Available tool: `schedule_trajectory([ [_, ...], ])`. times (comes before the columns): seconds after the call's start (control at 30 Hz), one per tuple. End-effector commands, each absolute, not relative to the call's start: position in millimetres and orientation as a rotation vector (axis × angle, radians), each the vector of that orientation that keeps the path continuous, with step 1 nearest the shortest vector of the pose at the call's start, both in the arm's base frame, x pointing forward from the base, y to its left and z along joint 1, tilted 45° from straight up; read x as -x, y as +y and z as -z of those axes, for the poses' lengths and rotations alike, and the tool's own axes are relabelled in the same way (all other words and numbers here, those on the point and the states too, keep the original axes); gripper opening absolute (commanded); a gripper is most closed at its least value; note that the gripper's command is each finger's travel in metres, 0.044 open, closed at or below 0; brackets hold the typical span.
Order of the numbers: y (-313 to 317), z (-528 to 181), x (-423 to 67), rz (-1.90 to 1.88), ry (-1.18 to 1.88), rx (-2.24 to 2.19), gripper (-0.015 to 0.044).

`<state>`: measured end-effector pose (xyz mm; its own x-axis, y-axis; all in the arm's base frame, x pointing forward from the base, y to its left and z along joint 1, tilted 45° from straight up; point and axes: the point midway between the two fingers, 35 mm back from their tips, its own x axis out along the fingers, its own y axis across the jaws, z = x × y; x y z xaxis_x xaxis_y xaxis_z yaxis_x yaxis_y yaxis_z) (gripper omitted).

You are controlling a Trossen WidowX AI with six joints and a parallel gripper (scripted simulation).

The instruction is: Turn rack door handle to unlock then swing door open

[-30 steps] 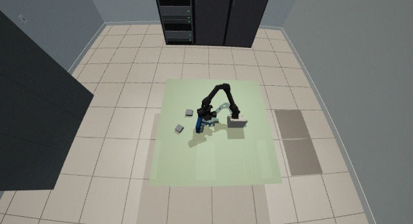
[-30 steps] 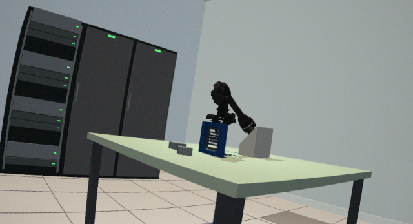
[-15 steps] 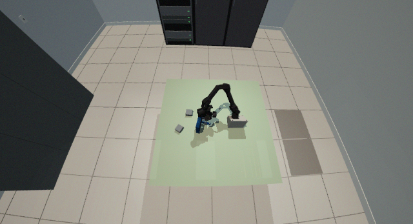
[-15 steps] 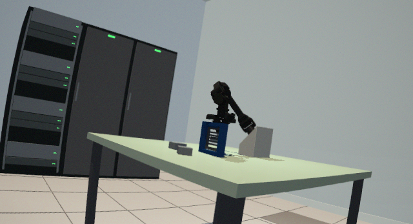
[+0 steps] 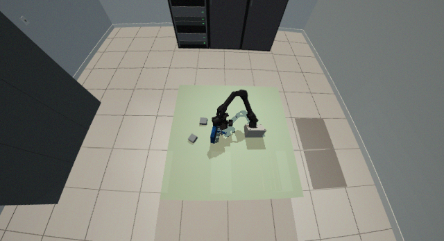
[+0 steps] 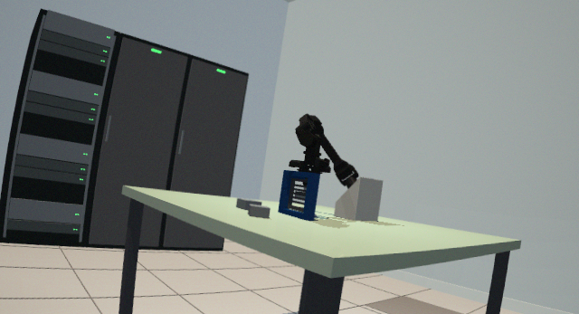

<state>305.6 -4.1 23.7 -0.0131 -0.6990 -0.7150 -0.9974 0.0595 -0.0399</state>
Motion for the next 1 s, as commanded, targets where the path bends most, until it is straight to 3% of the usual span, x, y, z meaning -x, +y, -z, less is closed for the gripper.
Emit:
schedule_trajectory([
  [0.0,-4,-23,-305,-0.661,1.774,1.692,0.0024],
  [0.97,11,-9,-283,-0.156,1.750,1.318,0.0024],
])
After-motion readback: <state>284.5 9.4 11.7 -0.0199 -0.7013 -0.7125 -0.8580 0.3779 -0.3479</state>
